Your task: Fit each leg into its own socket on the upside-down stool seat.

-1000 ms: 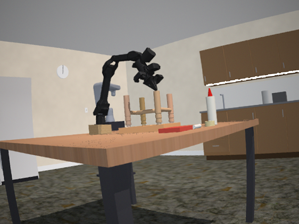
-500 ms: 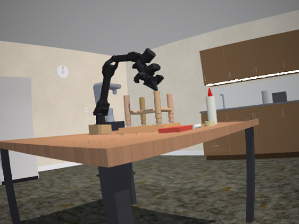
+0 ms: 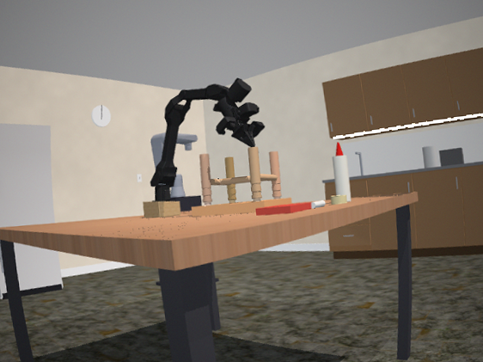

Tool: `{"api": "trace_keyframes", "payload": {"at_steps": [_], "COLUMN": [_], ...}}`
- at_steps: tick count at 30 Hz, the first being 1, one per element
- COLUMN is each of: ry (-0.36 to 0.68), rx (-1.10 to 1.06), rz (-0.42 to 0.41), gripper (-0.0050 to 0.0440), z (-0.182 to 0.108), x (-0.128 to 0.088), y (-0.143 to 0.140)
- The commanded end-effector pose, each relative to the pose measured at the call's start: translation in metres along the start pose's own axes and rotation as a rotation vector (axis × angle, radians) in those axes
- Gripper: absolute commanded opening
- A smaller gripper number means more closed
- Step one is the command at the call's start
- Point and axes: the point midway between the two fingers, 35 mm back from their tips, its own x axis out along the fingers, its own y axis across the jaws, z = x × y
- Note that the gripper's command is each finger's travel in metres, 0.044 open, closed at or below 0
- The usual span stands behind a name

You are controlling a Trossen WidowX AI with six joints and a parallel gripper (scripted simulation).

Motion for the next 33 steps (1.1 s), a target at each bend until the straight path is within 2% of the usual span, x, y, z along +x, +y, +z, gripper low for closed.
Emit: {"api": "trace_keyframes", "payload": {"at_steps": [1, 25, 29, 33], "ry": [0.025, 0.002, 0.018, 0.094], "rx": [0.004, 0.000, 0.009, 0.050], "rz": [0.002, 0.001, -0.005, -0.021], "gripper": [0.0000, 0.0000, 0.0000, 0.0000], "z": [-0.004, 0.016, 0.008, -0.026], "x": [0.001, -0.026, -0.027, -0.056], "y": [0.000, 0.000, -0.003, -0.020]}}
